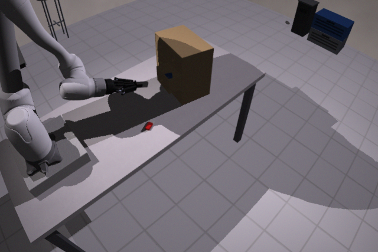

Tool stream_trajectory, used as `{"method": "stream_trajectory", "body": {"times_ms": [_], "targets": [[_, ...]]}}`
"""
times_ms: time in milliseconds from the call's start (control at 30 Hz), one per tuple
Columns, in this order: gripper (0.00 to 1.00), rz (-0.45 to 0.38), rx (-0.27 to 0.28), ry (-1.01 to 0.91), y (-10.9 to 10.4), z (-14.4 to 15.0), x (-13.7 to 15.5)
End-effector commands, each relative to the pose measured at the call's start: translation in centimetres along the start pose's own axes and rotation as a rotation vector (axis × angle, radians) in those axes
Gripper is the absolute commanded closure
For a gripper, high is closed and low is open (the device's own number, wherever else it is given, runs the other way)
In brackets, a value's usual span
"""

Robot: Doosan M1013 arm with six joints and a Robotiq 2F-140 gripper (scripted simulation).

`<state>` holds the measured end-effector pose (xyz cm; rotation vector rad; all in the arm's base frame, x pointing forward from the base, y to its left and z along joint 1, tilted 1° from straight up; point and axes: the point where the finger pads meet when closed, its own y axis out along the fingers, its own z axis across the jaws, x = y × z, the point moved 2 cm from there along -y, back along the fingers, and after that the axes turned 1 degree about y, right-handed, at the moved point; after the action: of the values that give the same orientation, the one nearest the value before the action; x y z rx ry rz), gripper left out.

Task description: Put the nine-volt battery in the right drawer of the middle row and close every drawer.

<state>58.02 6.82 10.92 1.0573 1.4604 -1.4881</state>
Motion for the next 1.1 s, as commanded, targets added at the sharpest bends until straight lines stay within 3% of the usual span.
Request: {"method": "stream_trajectory", "body": {"times_ms": [0,400,1067], "targets": [[1.0,0.0,0.0,0.0,0.9,0.0,-0.1],[1.0,0.0,0.0,0.0,3.0,0.0,-0.2],[1.0,0.0,0.0,0.0,3.1,0.0,-0.2]]}}
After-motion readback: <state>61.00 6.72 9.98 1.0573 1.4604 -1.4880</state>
